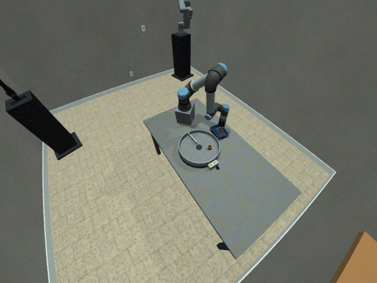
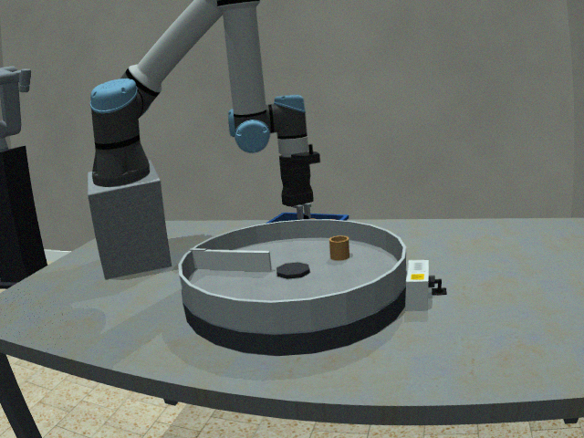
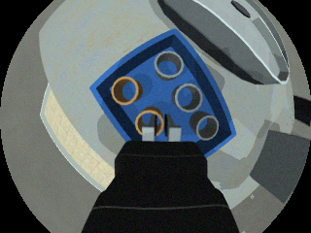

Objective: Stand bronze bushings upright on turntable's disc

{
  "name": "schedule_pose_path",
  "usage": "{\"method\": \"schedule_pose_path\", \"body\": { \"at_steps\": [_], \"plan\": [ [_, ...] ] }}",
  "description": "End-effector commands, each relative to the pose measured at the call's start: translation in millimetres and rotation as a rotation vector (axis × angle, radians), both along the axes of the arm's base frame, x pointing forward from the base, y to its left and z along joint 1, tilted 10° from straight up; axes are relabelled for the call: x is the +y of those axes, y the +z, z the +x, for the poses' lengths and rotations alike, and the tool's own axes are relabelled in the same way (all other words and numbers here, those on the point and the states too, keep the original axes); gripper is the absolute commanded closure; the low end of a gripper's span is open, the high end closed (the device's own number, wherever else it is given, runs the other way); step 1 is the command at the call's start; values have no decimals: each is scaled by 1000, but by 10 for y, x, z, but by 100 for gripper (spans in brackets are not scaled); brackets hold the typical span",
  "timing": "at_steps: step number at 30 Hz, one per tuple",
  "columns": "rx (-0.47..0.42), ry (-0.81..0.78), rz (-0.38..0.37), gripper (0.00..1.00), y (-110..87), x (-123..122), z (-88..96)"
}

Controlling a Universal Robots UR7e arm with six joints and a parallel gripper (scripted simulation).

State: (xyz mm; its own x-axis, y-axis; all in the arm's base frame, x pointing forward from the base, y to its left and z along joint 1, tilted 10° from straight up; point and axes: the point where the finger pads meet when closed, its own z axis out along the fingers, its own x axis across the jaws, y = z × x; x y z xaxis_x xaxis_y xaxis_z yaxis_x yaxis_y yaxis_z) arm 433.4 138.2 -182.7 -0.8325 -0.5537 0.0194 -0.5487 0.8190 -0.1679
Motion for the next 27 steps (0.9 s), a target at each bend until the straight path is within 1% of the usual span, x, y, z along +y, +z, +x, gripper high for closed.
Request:
{"method": "schedule_pose_path", "body": {
  "at_steps": [1, 25, 26, 27],
  "plan": [
    [-1, 0, 0, 64, 3, 2, 5],
    [-1, 0, 0, 64, 3, 2, 5],
    [-1, 0, 0, 100, 3, 2, 5],
    [-1, 0, 0, 100, 3, 2, 5]
  ]
}}
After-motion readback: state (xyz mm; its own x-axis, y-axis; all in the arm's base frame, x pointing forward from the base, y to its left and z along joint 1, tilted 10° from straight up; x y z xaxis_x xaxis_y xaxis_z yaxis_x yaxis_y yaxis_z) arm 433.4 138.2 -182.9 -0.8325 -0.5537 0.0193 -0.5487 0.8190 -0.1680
